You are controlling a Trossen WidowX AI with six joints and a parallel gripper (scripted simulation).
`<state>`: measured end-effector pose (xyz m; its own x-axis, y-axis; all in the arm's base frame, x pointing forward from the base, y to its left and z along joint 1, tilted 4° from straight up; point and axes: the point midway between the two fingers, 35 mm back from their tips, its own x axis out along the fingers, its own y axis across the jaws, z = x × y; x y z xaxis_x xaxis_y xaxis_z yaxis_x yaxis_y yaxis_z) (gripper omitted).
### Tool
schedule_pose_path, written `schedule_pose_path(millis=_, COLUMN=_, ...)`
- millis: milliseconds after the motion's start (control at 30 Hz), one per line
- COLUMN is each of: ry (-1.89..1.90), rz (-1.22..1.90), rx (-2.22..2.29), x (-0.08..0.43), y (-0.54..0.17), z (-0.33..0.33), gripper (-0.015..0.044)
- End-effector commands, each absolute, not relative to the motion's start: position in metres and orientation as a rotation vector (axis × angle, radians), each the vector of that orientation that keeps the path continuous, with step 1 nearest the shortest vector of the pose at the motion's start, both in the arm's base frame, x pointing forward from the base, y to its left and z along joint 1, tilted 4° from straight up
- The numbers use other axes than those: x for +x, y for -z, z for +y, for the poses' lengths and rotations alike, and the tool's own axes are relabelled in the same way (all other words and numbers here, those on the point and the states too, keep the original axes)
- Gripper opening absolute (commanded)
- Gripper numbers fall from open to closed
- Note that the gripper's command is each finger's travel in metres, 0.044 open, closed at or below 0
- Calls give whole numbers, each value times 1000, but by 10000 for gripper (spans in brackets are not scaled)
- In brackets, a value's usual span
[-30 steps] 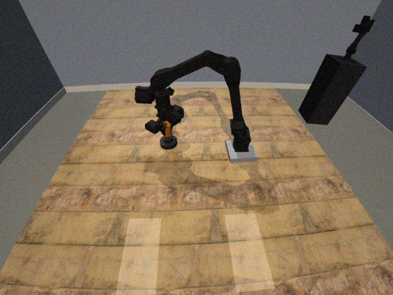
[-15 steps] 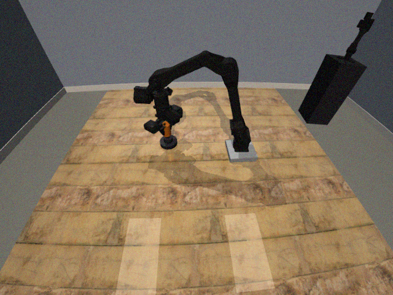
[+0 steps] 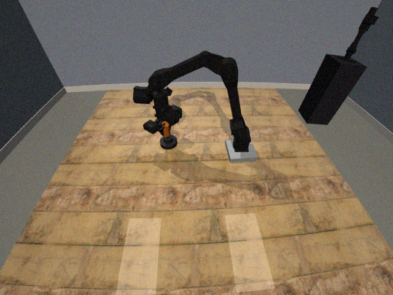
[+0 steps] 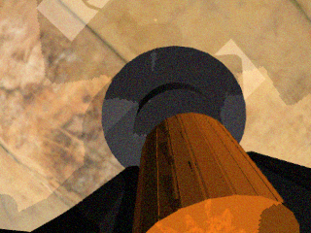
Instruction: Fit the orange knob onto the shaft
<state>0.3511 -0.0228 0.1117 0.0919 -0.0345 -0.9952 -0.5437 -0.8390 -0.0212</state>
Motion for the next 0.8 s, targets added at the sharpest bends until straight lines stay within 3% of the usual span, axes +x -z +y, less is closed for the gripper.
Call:
schedule_pose_path(millis=0, ry=-1798, rz=561, rx=-1997, x=351, y=-115, z=-22, gripper=0)
schedule_pose_path(millis=333, ry=-1926, rz=386, rx=-2131, x=346, y=-115, z=-22, gripper=0)
schedule_pose_path(millis=767, ry=-1926, rz=386, rx=-2130, x=345, y=-110, z=-21, gripper=0)
